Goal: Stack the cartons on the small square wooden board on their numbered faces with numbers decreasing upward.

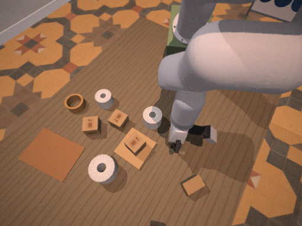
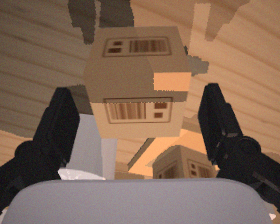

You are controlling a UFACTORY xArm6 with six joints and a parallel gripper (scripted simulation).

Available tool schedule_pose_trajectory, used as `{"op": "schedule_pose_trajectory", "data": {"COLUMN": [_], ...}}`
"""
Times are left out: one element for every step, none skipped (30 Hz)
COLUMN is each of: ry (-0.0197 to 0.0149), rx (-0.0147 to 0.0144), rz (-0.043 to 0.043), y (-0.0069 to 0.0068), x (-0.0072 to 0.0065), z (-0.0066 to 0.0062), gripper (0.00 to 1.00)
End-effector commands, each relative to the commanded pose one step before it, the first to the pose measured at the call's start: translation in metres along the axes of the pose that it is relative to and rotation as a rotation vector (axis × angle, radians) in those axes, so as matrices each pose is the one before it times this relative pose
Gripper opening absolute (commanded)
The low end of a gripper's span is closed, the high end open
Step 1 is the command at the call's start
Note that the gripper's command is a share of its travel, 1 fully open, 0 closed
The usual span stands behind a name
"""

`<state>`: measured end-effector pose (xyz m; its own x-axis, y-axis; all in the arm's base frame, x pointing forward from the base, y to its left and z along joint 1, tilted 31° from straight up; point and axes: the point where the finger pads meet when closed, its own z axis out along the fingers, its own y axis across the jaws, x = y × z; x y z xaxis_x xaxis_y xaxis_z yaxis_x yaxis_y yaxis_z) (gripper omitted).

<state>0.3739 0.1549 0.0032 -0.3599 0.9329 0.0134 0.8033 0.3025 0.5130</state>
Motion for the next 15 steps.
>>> {"op": "schedule_pose_trajectory", "data": {"ry": [0.0001,0.0,0.0,0.0,0.0,0.0,0.0,0.0,0.0,0.0,0.0,0.0,0.0,0.0,0.0], "rx": [-0.00144,0.00002,0.00002,0.00002,0.00002,0.00002,0.0,0.0,0.00001,0.00001,0.00001,0.00001,0.00001,0.00001,0.00001], "rz": [-0.00003,0.0,0.0,0.0,0.0,0.0,0.0,0.0,0.0,0.0,0.0,0.0,0.0,0.0,0.0], "y": [0.00012,-0.00009,-0.00009,-0.00009,-0.00009,-0.00008,0.0,0.0,-0.00008,-0.00008,-0.00008,-0.00007,-0.00007,-0.00006,-0.00006], "x": [0.00003,0.0,0.0,0.0,0.0,0.0,0.0,0.0,0.0,0.0,0.0,0.0,0.0,0.0,0.0], "z": [0.00489,0.00092,0.00087,0.00083,0.00078,0.00074,0.0,0.0,0.00069,0.00065,0.0006,0.00056,0.00051,0.00047,0.00043], "gripper": [1.0,1.0,1.0,1.0,1.0,1.0,1.0,1.0,1.0,1.0,1.0,1.0,1.0,1.0,1.0]}}
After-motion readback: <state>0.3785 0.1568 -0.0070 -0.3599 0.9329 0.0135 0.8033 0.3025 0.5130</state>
